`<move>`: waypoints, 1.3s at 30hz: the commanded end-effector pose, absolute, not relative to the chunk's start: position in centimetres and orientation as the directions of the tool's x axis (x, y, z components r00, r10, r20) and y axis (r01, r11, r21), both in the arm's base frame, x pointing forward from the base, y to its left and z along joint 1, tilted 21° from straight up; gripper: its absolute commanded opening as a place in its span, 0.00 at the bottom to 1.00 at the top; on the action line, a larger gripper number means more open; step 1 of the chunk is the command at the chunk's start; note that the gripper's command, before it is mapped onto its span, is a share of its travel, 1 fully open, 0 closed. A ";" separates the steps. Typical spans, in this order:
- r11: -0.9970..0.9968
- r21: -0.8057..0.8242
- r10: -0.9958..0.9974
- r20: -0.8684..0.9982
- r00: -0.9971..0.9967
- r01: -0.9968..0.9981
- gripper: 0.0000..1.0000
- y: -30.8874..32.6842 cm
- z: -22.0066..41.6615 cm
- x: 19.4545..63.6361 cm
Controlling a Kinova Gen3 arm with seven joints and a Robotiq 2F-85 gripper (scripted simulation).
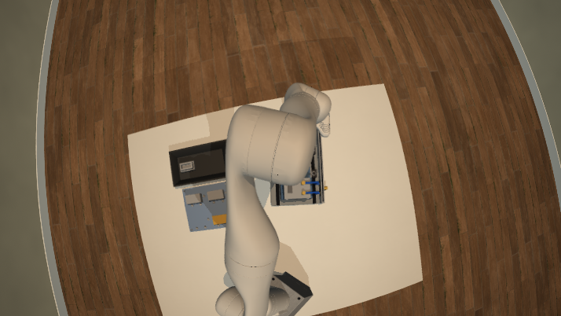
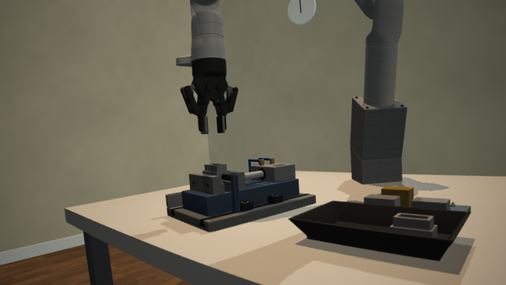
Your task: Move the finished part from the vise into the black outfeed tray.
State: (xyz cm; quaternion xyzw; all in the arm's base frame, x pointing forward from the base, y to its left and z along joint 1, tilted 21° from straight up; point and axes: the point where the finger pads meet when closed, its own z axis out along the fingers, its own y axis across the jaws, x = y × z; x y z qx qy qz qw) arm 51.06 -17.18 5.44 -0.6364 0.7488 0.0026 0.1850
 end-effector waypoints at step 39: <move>0.185 -0.241 -0.954 -0.277 -0.115 -0.953 0.67 -17.4 5.5 51.3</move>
